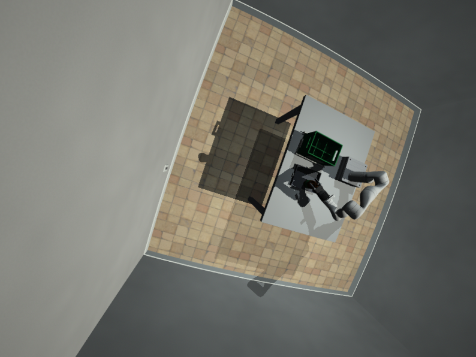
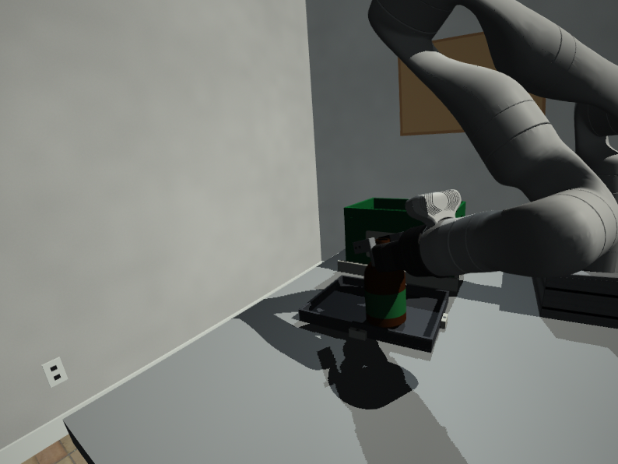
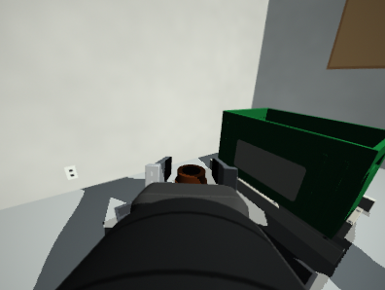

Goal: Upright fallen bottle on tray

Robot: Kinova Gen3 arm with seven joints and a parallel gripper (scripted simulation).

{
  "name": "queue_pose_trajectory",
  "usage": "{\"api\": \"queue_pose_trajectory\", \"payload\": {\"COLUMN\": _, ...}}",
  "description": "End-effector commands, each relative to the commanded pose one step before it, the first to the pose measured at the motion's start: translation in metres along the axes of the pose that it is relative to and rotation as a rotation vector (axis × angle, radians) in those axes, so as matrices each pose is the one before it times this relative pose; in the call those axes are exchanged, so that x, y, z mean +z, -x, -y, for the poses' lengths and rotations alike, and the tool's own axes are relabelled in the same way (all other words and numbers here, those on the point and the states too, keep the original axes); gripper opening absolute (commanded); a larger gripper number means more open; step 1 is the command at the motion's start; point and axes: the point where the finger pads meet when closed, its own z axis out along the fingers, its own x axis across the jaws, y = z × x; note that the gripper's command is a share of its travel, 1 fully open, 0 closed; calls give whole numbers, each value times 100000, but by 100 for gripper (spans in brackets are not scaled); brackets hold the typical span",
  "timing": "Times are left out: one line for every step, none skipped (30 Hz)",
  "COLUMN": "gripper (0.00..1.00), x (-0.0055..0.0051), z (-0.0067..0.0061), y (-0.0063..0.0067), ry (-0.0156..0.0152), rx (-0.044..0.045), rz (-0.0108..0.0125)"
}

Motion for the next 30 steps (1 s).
{"api": "queue_pose_trajectory", "payload": {"gripper": 100, "x": -96, "z": 417, "y": 69, "ry": -128, "rx": 386, "rz": 92}}
{"api": "queue_pose_trajectory", "payload": {"gripper": 100, "x": -45, "z": 123, "y": 0, "ry": 0, "rx": 0, "rz": 0}}
{"api": "queue_pose_trajectory", "payload": {"gripper": 100, "x": -48, "z": 133, "y": 0, "ry": 0, "rx": 0, "rz": 0}}
{"api": "queue_pose_trajectory", "payload": {"gripper": 100, "x": -52, "z": 142, "y": 0, "ry": 0, "rx": 0, "rz": 0}}
{"api": "queue_pose_trajectory", "payload": {"gripper": 100, "x": -55, "z": 151, "y": 0, "ry": 0, "rx": 0, "rz": 0}}
{"api": "queue_pose_trajectory", "payload": {"gripper": 100, "x": -58, "z": 160, "y": 0, "ry": 0, "rx": 0, "rz": 0}}
{"api": "queue_pose_trajectory", "payload": {"gripper": 100, "x": -61, "z": 169, "y": 0, "ry": 0, "rx": 0, "rz": 0}}
{"api": "queue_pose_trajectory", "payload": {"gripper": 100, "x": -64, "z": 177, "y": 0, "ry": 0, "rx": 0, "rz": 0}}
{"api": "queue_pose_trajectory", "payload": {"gripper": 100, "x": -67, "z": 185, "y": 1, "ry": 0, "rx": 0, "rz": 0}}
{"api": "queue_pose_trajectory", "payload": {"gripper": 100, "x": -70, "z": 192, "y": 0, "ry": 0, "rx": 0, "rz": 0}}
{"api": "queue_pose_trajectory", "payload": {"gripper": 100, "x": -72, "z": 199, "y": 0, "ry": 0, "rx": 0, "rz": 0}}
{"api": "queue_pose_trajectory", "payload": {"gripper": 100, "x": -75, "z": 205, "y": 1, "ry": 0, "rx": 0, "rz": 0}}
{"api": "queue_pose_trajectory", "payload": {"gripper": 100, "x": -77, "z": 211, "y": 0, "ry": 0, "rx": 0, "rz": 1}}
{"api": "queue_pose_trajectory", "payload": {"gripper": 100, "x": 0, "z": 0, "y": 0, "ry": 0, "rx": 0, "rz": 0}}
{"api": "queue_pose_trajectory", "payload": {"gripper": 100, "x": 0, "z": 0, "y": 0, "ry": 0, "rx": 0, "rz": 0}}
{"api": "queue_pose_trajectory", "payload": {"gripper": 100, "x": -79, "z": 216, "y": 1, "ry": 0, "rx": 0, "rz": -1}}
{"api": "queue_pose_trajectory", "payload": {"gripper": 100, "x": -80, "z": 221, "y": 0, "ry": 0, "rx": 0, "rz": 0}}
{"api": "queue_pose_trajectory", "payload": {"gripper": 100, "x": -82, "z": 224, "y": 1, "ry": 0, "rx": 0, "rz": 0}}
{"api": "queue_pose_trajectory", "payload": {"gripper": 100, "x": -83, "z": 228, "y": 0, "ry": 0, "rx": 0, "rz": 0}}
{"api": "queue_pose_trajectory", "payload": {"gripper": 100, "x": -84, "z": 230, "y": 1, "ry": 0, "rx": 0, "rz": 0}}
{"api": "queue_pose_trajectory", "payload": {"gripper": 100, "x": -85, "z": 232, "y": 0, "ry": 0, "rx": 0, "rz": 0}}
{"api": "queue_pose_trajectory", "payload": {"gripper": 100, "x": -85, "z": 234, "y": 1, "ry": 0, "rx": 0, "rz": 0}}
{"api": "queue_pose_trajectory", "payload": {"gripper": 100, "x": -85, "z": 234, "y": 0, "ry": 0, "rx": 0, "rz": 0}}
{"api": "queue_pose_trajectory", "payload": {"gripper": 100, "x": -85, "z": 234, "y": 1, "ry": 0, "rx": 0, "rz": 0}}
{"api": "queue_pose_trajectory", "payload": {"gripper": 100, "x": -85, "z": 234, "y": 0, "ry": 0, "rx": 0, "rz": 0}}
{"api": "queue_pose_trajectory", "payload": {"gripper": 100, "x": -85, "z": 232, "y": 1, "ry": 0, "rx": 0, "rz": 0}}
{"api": "queue_pose_trajectory", "payload": {"gripper": 100, "x": -84, "z": 230, "y": 0, "ry": 0, "rx": 0, "rz": 0}}
{"api": "queue_pose_trajectory", "payload": {"gripper": 100, "x": -83, "z": 228, "y": 1, "ry": 0, "rx": 0, "rz": 0}}
{"api": "queue_pose_trajectory", "payload": {"gripper": 100, "x": -82, "z": 225, "y": 0, "ry": 0, "rx": 0, "rz": 0}}
{"api": "queue_pose_trajectory", "payload": {"gripper": 100, "x": -80, "z": 221, "y": 0, "ry": 0, "rx": 0, "rz": 0}}
